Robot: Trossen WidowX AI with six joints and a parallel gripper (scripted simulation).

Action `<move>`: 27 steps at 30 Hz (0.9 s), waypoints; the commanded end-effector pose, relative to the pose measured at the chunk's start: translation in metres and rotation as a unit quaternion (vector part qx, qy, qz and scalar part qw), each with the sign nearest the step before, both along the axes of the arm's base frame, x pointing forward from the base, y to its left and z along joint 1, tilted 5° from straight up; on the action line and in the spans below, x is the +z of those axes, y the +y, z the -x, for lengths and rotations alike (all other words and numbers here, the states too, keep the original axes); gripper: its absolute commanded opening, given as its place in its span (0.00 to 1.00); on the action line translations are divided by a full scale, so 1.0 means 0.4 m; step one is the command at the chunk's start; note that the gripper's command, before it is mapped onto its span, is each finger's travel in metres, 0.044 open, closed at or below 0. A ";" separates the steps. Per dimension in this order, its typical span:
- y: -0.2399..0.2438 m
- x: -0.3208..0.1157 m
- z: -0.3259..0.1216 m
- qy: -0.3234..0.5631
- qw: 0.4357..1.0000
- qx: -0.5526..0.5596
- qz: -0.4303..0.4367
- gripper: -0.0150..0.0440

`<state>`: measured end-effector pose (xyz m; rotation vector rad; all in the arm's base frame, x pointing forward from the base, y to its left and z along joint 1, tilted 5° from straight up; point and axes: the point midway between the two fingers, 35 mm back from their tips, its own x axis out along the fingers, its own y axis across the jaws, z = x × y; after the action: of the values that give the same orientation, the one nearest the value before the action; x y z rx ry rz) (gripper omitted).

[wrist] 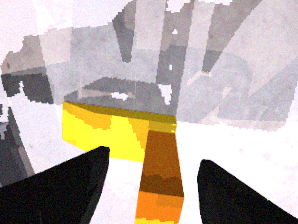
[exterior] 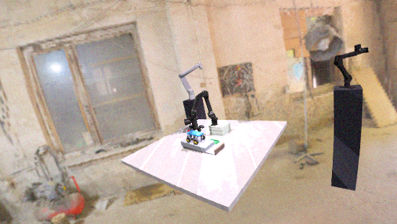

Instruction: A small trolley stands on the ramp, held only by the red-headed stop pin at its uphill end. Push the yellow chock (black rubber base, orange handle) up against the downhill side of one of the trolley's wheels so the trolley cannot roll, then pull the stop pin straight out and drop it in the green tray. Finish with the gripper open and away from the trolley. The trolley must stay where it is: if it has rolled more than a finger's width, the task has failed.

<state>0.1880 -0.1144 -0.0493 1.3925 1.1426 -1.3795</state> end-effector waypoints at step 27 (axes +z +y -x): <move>0.002 0.039 0.006 0.003 1.000 -0.001 -0.003 0.25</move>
<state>0.1842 -0.1125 -0.0456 1.3932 1.1573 -1.3901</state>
